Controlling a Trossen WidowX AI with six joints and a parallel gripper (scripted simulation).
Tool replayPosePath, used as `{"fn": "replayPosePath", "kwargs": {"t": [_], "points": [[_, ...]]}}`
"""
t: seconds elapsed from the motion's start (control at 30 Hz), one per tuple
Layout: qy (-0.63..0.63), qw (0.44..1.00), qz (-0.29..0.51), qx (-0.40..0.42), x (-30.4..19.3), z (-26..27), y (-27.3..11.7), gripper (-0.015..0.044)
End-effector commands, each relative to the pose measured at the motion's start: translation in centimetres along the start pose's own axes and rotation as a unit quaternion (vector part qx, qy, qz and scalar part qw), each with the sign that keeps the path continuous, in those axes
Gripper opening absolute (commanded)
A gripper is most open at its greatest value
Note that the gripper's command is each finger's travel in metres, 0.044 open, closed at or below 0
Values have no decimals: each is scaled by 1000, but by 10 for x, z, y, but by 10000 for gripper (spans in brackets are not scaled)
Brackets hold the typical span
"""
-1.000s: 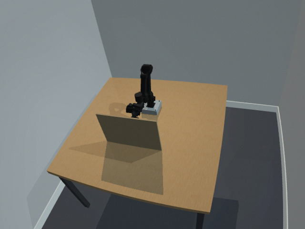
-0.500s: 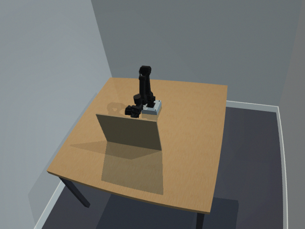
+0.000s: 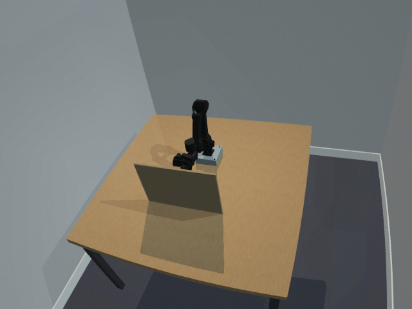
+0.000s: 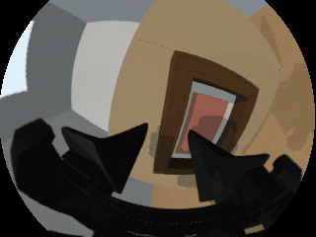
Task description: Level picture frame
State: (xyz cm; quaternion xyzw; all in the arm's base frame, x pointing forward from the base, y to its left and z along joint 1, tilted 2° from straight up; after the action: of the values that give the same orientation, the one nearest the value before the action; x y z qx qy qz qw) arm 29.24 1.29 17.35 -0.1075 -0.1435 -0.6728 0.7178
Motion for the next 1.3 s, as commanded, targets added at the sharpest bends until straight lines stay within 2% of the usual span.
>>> {"fn": "replayPosePath", "kwargs": {"t": [0.0, 0.8, 1.03, 1.27], "points": [[3, 1000, -3, -1, 0, 0, 0, 260], [3, 1000, -3, -1, 1, 0, 0, 260], [3, 1000, -3, -1, 1, 0, 0, 76], [3, 1000, -3, -1, 1, 0, 0, 30]]}}
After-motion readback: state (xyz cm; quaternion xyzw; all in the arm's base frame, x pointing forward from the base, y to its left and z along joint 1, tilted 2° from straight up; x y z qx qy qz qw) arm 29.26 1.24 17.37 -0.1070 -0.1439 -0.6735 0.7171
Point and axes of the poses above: the point midway between the two fingers, 35 mm back from their tips, its own y axis out along the fingers, its own z axis across the jaws, x = y × z, the point moved 7 cm from there along -y, back along the fingers, and after that the axes turned 6 degrees about -y, right-handed, at the moved point
